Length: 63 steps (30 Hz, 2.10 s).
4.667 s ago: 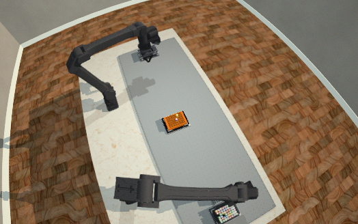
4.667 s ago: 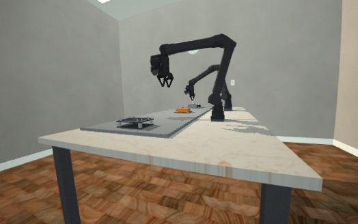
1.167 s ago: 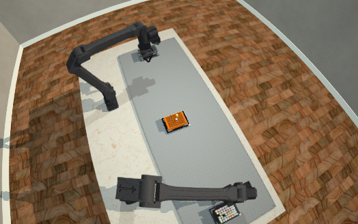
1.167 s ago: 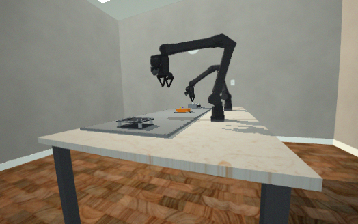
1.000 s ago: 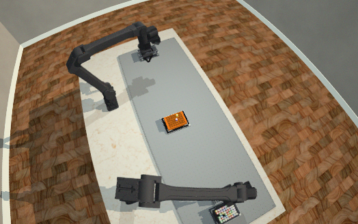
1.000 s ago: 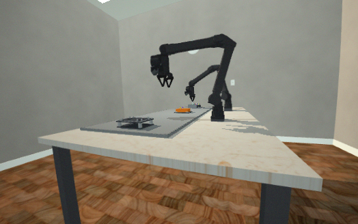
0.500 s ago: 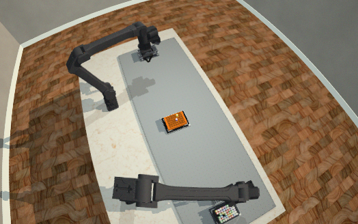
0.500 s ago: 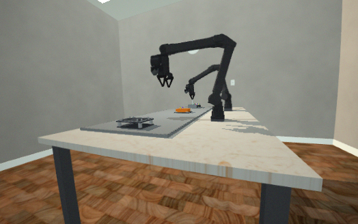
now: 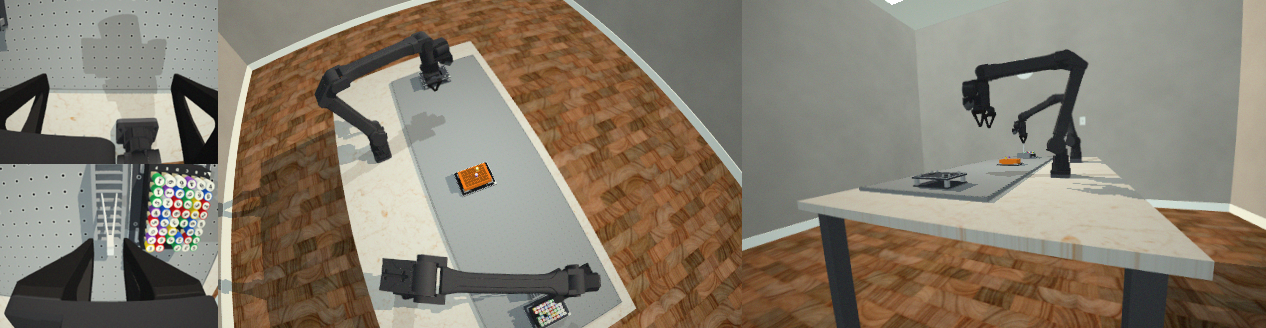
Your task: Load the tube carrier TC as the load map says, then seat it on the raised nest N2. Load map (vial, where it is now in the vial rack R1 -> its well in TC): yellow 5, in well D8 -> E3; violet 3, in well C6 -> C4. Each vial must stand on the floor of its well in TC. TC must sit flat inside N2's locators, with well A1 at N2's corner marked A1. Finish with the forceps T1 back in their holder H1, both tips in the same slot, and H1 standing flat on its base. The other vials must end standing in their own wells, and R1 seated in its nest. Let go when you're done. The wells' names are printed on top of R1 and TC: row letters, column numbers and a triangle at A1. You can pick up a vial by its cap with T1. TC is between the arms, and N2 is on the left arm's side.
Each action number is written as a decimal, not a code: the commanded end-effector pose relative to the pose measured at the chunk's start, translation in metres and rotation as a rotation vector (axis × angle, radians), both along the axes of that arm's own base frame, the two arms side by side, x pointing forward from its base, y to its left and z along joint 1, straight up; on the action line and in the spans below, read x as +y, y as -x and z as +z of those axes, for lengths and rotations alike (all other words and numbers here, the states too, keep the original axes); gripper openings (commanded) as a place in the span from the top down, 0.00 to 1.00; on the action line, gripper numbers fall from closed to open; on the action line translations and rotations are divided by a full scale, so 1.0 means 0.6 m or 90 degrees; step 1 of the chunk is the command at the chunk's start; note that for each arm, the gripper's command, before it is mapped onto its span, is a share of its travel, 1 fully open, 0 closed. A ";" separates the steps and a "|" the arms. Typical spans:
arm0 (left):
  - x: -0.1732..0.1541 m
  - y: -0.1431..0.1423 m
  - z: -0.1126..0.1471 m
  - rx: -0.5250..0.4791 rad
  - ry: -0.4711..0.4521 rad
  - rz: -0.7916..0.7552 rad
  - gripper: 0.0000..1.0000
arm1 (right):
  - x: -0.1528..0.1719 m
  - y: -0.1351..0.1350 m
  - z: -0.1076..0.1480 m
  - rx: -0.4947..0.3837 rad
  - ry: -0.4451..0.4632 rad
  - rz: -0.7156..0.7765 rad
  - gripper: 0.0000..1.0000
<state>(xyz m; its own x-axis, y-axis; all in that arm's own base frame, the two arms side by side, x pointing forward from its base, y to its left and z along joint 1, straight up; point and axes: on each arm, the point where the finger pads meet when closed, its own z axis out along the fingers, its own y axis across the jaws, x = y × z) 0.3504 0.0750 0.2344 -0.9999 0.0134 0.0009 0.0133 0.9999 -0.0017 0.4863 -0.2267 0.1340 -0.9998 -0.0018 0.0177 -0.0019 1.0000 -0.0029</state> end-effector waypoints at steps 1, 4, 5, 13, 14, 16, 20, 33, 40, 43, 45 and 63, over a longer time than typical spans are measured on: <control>0.003 -0.015 0.023 -0.023 -0.006 0.000 0.00 | -0.022 -0.023 0.071 -0.044 0.021 0.000 0.76; 0.003 -0.015 0.023 -0.023 -0.006 0.000 0.00 | -0.022 -0.022 0.083 -0.046 0.022 0.000 0.76; 0.003 -0.015 0.023 -0.023 -0.006 0.000 0.00 | -0.022 -0.022 0.086 -0.046 0.022 0.000 0.76; 0.003 -0.015 0.023 -0.023 -0.006 0.000 0.00 | -0.021 -0.020 0.107 -0.046 0.022 0.000 0.76; 0.003 -0.015 0.023 -0.023 -0.006 0.000 0.00 | -0.021 -0.020 0.107 -0.046 0.022 0.000 0.76; 0.003 -0.015 0.023 -0.023 -0.006 0.000 0.00 | -0.022 -0.022 0.095 -0.038 0.019 0.000 0.76; 0.003 -0.015 0.023 -0.023 -0.006 0.000 0.00 | -0.022 -0.022 0.092 -0.037 0.018 0.000 0.76; 0.003 -0.015 0.023 -0.023 -0.006 0.000 0.00 | -0.022 -0.022 0.092 -0.037 0.018 0.000 0.76; 0.003 -0.015 0.023 -0.023 -0.006 0.000 0.00 | -0.022 -0.022 0.092 -0.037 0.018 0.000 0.76; 0.003 -0.015 0.023 -0.023 -0.006 0.000 0.00 | -0.022 -0.022 0.092 -0.037 0.018 0.000 0.76; 0.003 -0.015 0.023 -0.023 -0.006 0.000 0.00 | -0.022 -0.022 0.092 -0.037 0.018 0.000 0.76; 0.003 -0.015 0.023 -0.023 -0.006 0.000 0.00 | 0.045 0.026 0.083 -0.033 0.007 0.007 0.76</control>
<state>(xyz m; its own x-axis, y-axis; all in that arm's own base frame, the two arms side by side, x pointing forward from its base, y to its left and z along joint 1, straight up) 0.3504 0.0750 0.2344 -0.9999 0.0133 0.0009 0.0133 0.9999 -0.0017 0.4691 -0.2128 0.1580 -0.9997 -0.0092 0.0223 -0.0090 0.9999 0.0092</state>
